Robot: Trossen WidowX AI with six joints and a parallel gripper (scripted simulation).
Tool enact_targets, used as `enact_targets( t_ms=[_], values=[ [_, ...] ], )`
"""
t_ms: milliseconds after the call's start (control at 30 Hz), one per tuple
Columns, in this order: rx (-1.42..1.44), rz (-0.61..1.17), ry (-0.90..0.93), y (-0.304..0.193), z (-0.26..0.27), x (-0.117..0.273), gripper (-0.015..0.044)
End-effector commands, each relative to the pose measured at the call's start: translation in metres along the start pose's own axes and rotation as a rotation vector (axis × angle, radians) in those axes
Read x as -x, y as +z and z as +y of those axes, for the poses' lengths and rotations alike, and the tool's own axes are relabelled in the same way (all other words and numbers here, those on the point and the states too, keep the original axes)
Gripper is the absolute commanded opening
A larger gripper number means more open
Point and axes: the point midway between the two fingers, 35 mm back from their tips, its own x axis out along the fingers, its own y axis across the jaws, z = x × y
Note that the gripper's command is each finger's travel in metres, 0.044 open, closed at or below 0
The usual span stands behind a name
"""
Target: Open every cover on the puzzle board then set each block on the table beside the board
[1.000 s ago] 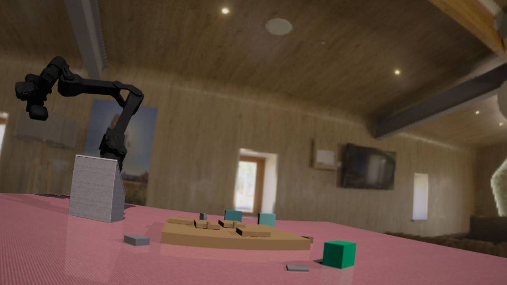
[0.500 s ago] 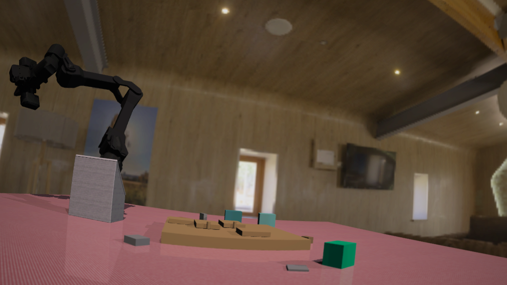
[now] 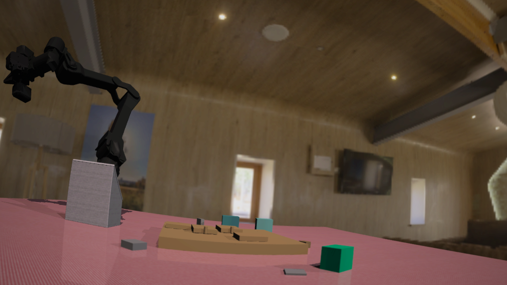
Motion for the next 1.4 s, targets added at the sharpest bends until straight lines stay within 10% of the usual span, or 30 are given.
enact_targets(
  t_ms=[0,1367],
  values=[
    [-0.005,-0.039,-0.014,0.012,-0.002,0.007,0.0],
    [0.113,-0.503,-0.157,0.144,-0.002,0.134,0.0]
  ],
)
